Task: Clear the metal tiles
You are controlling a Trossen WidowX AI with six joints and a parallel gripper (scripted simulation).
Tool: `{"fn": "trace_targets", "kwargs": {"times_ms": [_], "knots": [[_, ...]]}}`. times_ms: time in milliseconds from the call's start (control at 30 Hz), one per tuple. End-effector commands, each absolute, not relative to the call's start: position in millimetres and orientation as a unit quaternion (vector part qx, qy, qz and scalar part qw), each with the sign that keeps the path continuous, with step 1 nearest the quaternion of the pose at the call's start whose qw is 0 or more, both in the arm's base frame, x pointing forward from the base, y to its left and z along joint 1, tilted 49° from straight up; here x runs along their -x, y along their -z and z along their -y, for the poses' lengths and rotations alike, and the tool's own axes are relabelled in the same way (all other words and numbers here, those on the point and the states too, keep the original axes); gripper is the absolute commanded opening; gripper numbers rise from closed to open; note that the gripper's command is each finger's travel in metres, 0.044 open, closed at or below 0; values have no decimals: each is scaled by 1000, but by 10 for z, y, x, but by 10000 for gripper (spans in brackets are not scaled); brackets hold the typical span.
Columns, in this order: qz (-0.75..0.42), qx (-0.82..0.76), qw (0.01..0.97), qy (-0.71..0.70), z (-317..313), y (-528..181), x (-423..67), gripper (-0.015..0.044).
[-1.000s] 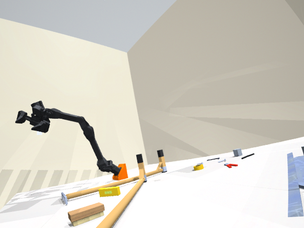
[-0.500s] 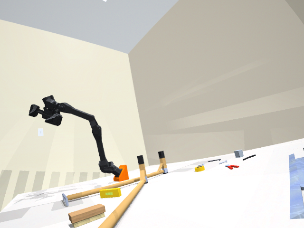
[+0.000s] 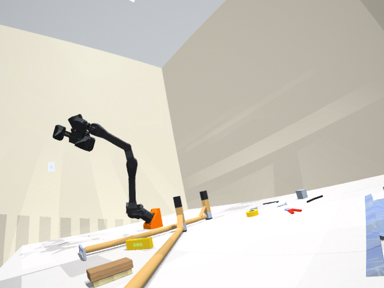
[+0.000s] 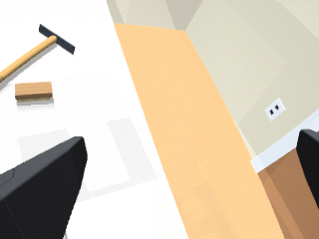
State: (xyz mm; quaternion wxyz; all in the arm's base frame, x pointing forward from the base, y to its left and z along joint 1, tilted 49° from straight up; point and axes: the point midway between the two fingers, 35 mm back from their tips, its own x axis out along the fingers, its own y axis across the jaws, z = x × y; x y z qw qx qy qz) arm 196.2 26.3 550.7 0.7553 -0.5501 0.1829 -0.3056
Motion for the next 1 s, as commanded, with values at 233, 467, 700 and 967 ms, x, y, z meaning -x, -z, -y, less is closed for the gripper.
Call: {"fn": "trace_targets", "kwargs": {"times_ms": [233,467,700,967], "knots": [[-177,544,761,306,-665,-5154,-2179,440],[-174,540,765,305,-902,-4914,-2297,440],[-170,536,768,305,-1125,-4656,-2399,440],[-166,532,773,304,-1360,-4340,-2497,440]]}}
